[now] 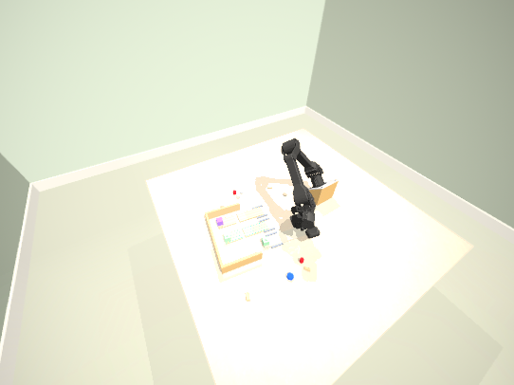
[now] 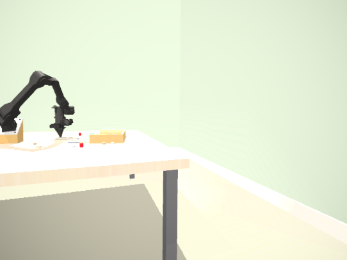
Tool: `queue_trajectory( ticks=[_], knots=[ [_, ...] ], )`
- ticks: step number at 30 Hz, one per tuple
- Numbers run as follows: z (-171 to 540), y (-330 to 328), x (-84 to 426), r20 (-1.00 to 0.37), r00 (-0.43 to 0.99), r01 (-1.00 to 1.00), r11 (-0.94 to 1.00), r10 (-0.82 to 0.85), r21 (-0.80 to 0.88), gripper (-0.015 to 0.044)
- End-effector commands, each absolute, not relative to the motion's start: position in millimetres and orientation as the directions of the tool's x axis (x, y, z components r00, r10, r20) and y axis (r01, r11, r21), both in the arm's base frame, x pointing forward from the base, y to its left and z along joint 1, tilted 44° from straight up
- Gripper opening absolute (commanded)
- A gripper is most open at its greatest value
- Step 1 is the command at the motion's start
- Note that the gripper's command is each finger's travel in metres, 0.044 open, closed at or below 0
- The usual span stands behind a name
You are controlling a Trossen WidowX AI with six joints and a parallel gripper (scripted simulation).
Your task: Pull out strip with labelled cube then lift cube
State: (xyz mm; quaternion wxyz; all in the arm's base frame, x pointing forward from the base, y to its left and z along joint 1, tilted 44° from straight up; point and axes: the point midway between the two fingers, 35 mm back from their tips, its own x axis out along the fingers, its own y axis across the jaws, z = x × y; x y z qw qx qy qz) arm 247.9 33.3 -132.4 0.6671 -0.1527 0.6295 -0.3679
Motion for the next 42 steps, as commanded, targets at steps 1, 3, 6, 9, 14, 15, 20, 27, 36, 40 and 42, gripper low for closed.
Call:
queue_trajectory(
  ticks=[1,3,6,9,14,15,20,27,36,40,42],
  knots=[
    [-119,47,250,-0.728,-0.075,0.296,0.682,-0.682,-0.669,0.0],
    [-105,60,252,-0.727,-0.086,0.294,0.68,-0.681,-0.672,0.0],
    [-103,62,252,-0.727,-0.088,0.294,0.679,-0.681,-0.672,0.0],
    [-103,58,261,-0.727,-0.087,0.317,0.673,-0.681,-0.669,0.0053],
    [-97,54,281,-0.726,-0.087,0.34,0.665,-0.682,-0.665,0.0184],
    [-96,53,285,-0.726,-0.087,0.34,0.665,-0.682,-0.665,0.021],
    [-91,48,304,-0.726,-0.086,0.341,0.665,-0.682,-0.665,0.0341],
    [-83,42,332,-0.726,-0.085,0.342,0.664,-0.683,-0.665,0.044],
    [-73,34,367,-0.725,-0.084,0.343,0.664,-0.683,-0.665,0.044],
    [-69,31,383,-0.725,-0.083,0.343,0.663,-0.684,-0.665,0.044],
    [-67,29,391,-0.725,-0.083,0.344,0.663,-0.684,-0.665,0.044]
  ],
)
